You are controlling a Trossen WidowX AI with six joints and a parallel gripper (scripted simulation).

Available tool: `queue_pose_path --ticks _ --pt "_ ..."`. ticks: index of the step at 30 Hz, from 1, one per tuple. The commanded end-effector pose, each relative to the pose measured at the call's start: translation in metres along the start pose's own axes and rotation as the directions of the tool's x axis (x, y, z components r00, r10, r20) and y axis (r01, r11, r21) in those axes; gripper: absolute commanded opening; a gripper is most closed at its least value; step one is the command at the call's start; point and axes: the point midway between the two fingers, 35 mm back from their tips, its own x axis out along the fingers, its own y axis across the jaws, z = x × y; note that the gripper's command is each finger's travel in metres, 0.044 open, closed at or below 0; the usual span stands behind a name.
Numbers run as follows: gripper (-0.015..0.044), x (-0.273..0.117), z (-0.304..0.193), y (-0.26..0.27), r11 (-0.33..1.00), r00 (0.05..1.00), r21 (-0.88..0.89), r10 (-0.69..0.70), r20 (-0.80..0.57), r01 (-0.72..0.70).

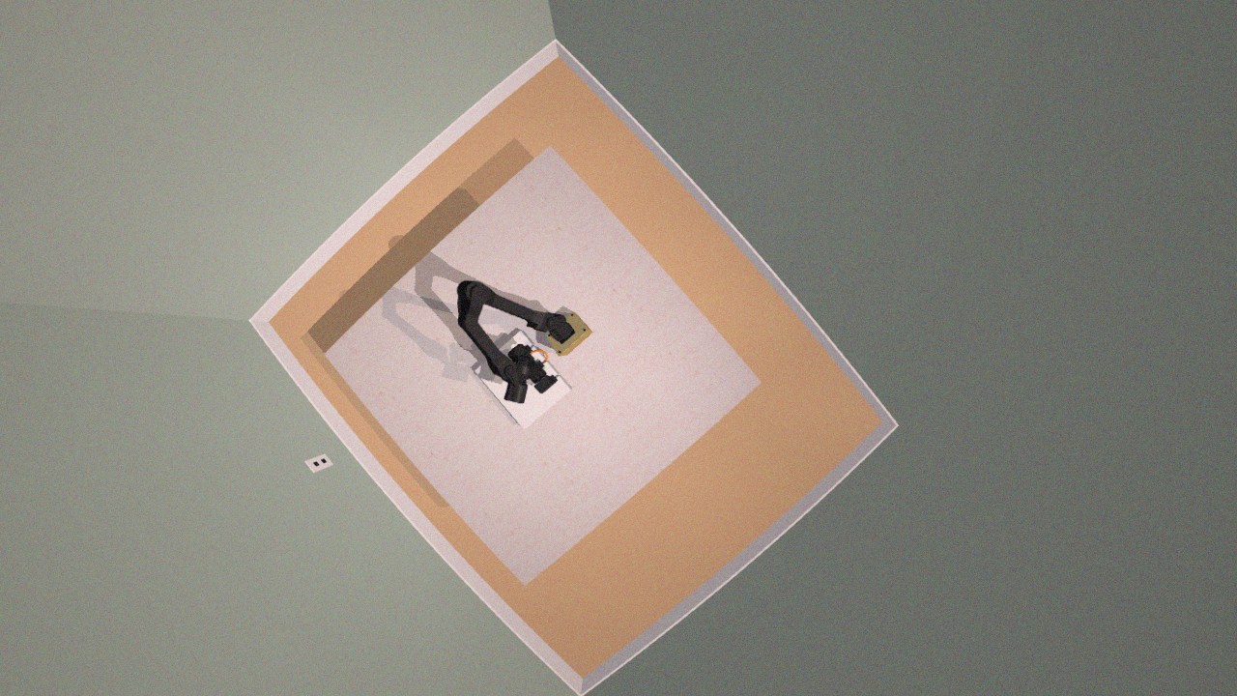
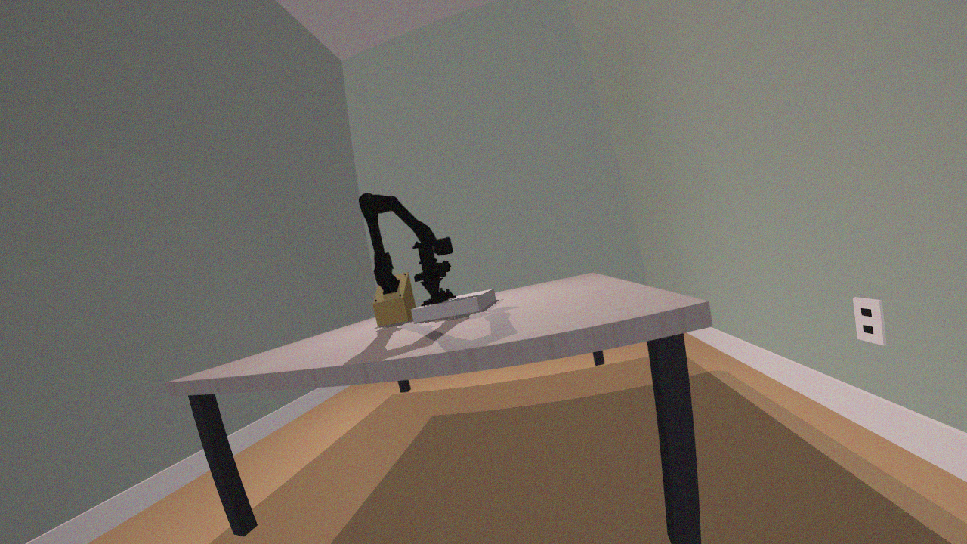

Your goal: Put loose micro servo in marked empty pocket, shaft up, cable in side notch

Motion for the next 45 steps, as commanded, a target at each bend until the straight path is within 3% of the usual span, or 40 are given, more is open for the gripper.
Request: queue_pose_path --ticks 1,14,21,29,36,45 --pt "0.0 0.004 0.0 0.0 1.0 1.0 -0.004 -0.004 0.002 0.004" --pt "0.0 0.013 0.0 0.0 1.0 1.0 -0.004 -0.005 0.002 0.005" --pt "0.0184 0.011 0.0 0.0 1.0 1.0 -0.004 -0.005 0.002 0.005" --pt "0.0187 -0.022 -0.002 0.0 1.0 1.0 -0.005 -0.003 0.001 0.003" --pt "0.0187 -0.025 -0.001 0.0 1.0 1.0 -0.005 -0.003 0.001 0.003" --pt "0.0424 -0.057 0.059 0.005 1.0 1.0 -0.009 -0.003 0.002 0.003"
